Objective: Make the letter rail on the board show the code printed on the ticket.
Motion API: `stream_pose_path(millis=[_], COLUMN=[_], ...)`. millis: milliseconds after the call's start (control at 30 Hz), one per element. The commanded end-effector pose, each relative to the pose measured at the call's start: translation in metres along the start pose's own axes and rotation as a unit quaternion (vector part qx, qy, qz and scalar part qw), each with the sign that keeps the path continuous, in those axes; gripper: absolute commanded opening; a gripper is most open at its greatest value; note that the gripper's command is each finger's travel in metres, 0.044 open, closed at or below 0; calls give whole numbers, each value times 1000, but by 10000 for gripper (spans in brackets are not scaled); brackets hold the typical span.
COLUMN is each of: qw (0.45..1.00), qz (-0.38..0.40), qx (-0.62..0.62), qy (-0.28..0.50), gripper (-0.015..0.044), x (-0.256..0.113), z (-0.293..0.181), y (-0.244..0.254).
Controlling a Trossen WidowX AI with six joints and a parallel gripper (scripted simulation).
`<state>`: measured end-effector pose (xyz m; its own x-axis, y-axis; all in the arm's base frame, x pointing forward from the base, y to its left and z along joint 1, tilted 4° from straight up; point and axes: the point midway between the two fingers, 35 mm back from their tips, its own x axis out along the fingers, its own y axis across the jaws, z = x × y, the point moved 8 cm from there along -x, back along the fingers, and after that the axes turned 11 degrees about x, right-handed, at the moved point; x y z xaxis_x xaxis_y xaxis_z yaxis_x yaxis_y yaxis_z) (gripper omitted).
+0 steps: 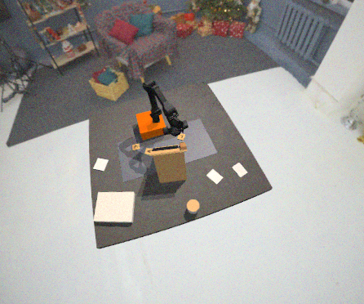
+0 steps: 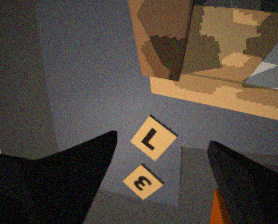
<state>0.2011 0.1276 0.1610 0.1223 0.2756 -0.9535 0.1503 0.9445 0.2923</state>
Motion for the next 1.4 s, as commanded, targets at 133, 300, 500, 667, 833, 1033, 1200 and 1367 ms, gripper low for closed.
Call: stream_pose_path(millis=[133, 300, 500, 667, 833, 1033, 1200, 1367], qw=[964, 962, 962, 962, 962, 962, 962, 962], qz=[-101, -104, -104, -104, -104, -104, -104, -104], qx=[247, 254, 254, 254, 254, 254, 254, 254], qy=[-8, -10, -10, -10, -10, -10, -10, -10], gripper=[340, 340, 340, 340, 340, 340, 340, 340], x=[66, 68, 68, 69, 70, 93, 102, 102], z=[-60, -63, -62, -61, -61, -62, -62, -62], y=[21, 21, 23, 25, 26, 22, 19, 19])
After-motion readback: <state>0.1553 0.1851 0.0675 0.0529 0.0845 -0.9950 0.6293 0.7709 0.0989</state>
